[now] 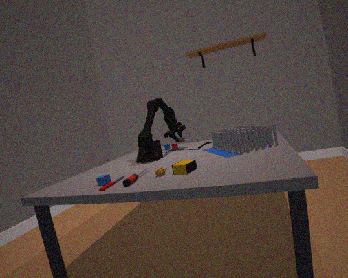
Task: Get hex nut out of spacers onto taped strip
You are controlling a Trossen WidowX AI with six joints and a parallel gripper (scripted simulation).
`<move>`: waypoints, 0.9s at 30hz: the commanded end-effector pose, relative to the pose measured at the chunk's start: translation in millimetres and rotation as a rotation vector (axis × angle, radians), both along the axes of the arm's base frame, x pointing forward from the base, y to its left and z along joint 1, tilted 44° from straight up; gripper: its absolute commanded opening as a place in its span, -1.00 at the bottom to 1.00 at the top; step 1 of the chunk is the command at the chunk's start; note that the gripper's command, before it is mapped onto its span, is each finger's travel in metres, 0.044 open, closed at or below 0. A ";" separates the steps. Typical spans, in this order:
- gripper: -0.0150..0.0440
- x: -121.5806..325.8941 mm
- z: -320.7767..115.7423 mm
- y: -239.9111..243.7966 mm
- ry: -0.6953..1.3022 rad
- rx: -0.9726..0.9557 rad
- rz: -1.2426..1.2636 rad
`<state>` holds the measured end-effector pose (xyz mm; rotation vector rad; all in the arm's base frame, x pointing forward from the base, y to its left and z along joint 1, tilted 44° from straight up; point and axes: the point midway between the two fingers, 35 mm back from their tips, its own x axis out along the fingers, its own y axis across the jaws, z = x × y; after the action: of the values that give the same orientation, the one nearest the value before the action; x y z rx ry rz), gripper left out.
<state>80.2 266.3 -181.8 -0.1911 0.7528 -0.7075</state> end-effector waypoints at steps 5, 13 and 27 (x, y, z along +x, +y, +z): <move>-0.49 1.8 -5.0 -5.1 -0.010 0.004 0.000; -0.49 2.6 -9.9 -10.8 -0.011 0.003 -0.002; -0.49 4.0 -18.1 -21.0 -0.013 0.002 -0.005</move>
<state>83.0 247.1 -198.2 -0.1906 0.7491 -0.7140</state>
